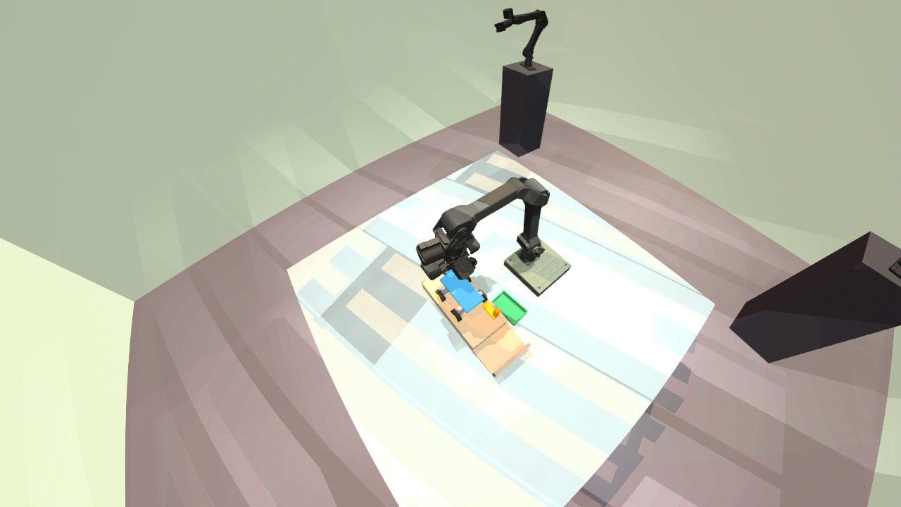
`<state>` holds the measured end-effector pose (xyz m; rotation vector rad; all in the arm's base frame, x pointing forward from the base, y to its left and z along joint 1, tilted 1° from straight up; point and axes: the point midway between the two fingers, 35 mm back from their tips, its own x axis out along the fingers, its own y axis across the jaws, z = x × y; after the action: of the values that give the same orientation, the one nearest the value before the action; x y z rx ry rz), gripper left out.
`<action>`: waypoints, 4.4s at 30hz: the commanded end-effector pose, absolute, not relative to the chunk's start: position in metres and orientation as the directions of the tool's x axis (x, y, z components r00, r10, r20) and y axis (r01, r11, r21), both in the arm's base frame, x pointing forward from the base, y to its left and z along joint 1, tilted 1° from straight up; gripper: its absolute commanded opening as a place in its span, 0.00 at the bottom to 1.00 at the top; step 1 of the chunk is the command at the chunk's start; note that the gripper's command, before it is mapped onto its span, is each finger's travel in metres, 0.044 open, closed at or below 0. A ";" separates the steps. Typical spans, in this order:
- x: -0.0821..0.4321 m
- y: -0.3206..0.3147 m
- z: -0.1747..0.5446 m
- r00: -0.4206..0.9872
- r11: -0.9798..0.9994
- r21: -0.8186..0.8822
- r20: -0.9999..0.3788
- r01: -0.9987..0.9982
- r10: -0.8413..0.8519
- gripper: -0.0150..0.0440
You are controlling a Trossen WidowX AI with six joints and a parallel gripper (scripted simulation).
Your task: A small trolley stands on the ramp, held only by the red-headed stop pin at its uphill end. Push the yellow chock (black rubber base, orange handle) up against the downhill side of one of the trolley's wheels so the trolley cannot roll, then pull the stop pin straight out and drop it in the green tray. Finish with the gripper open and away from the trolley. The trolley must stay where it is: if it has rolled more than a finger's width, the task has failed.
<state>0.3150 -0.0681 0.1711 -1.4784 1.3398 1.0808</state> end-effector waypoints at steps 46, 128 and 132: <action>0.317 -0.081 0.128 0.052 -0.069 -0.035 -0.961 -0.997 -0.270 0.40; 0.312 -0.076 0.156 0.045 -0.073 -0.026 -0.961 -0.997 -0.272 0.25; 0.311 -0.076 0.158 0.045 -0.073 -0.026 -0.961 -0.997 -0.272 0.25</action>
<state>0.3104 -0.0747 0.1530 -1.4760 1.3464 1.1064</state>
